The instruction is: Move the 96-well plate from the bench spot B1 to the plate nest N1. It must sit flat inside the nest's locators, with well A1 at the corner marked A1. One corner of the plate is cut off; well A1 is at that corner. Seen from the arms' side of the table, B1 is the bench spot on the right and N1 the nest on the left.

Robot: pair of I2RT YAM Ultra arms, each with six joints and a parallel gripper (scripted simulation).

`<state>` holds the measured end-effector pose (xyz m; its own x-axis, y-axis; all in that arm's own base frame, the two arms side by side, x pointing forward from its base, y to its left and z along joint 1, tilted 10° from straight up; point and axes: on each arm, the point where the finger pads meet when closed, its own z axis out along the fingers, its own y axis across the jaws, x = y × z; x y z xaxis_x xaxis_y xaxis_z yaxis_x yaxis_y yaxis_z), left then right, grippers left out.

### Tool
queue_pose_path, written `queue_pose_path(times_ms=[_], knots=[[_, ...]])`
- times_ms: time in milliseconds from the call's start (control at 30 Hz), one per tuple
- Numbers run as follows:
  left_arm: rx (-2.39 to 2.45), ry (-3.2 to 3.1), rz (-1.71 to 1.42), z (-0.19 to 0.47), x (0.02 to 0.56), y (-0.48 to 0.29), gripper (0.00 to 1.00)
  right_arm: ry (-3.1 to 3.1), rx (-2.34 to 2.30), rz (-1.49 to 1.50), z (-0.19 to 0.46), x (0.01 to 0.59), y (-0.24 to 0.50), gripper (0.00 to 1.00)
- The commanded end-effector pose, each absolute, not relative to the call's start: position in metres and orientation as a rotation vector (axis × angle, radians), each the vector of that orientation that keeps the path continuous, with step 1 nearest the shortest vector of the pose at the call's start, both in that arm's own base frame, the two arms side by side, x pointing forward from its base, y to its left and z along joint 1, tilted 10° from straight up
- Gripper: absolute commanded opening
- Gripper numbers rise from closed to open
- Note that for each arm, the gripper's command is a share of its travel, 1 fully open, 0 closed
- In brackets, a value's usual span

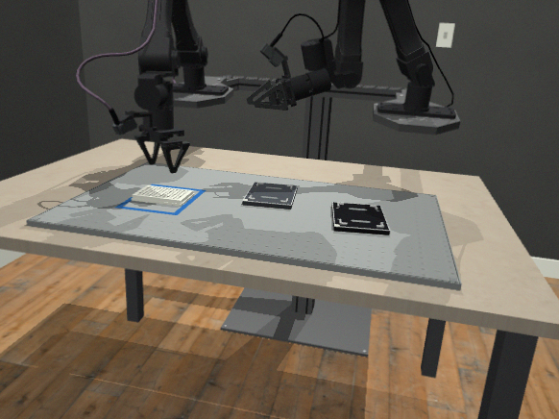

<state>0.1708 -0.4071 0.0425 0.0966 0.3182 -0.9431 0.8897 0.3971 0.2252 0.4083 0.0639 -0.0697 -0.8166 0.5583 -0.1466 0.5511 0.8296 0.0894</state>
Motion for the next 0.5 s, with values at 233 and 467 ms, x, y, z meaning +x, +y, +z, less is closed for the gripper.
queue_pose_path(times_ms=[233, 467], knots=[[1.138, 1.461, -0.623, 0.0472, 0.1689, -0.4055, 1.00, 2.531, 1.587, 0.120, -0.0820, 0.4065, 0.0610, 1.00], [1.138, 1.461, -0.623, 0.0472, 0.1689, -0.4055, 1.00, 2.366, 1.836, 0.144, -0.0851, 0.4068, 0.0615, 1.00]])
